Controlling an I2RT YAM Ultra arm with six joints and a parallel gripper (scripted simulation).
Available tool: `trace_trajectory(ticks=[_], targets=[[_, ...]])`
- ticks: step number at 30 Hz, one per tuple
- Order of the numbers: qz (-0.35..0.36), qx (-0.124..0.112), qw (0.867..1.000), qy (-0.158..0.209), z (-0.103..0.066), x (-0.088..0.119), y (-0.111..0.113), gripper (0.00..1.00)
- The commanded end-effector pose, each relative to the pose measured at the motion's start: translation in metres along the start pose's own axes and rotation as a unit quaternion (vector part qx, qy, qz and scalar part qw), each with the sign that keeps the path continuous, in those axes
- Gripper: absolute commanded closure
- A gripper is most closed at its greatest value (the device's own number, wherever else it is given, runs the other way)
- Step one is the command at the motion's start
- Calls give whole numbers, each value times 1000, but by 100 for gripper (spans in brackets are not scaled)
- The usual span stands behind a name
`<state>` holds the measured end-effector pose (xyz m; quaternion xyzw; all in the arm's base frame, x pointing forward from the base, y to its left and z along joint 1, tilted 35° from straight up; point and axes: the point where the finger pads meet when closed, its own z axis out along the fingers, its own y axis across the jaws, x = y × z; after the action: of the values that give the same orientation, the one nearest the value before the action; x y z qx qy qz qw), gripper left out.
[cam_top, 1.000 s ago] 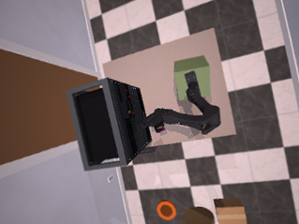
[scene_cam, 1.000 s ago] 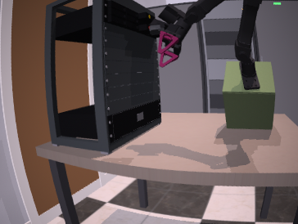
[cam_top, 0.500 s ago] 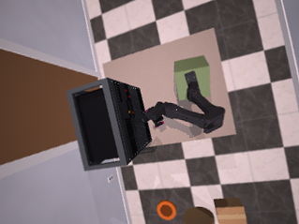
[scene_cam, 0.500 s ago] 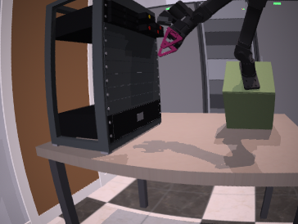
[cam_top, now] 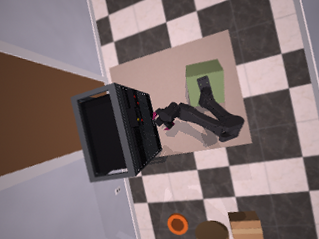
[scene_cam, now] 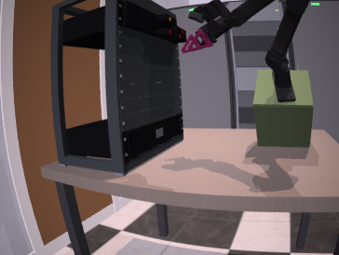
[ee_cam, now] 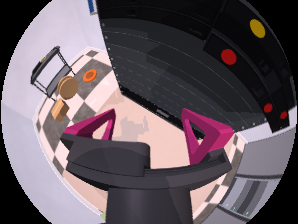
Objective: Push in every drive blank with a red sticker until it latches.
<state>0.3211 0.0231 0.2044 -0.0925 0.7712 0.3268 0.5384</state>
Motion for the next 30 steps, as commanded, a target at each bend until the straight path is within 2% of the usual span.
trace_trajectory(ticks=[1, 2, 9, 10, 17, 19, 30], targets=[[-57, 8, 998, -25, -10, -9, -2, 0], [-57, 8, 998, -25, -10, -9, -2, 0], [-142, 59, 986, -56, -34, -13, -20, 0], [-142, 59, 986, -56, -34, -13, -20, 0], [-221, 110, 966, -76, -57, -15, -34, 0], [-221, 110, 966, -76, -57, -15, -34, 0], [-347, 199, 913, -87, -95, -14, -52, 0]])
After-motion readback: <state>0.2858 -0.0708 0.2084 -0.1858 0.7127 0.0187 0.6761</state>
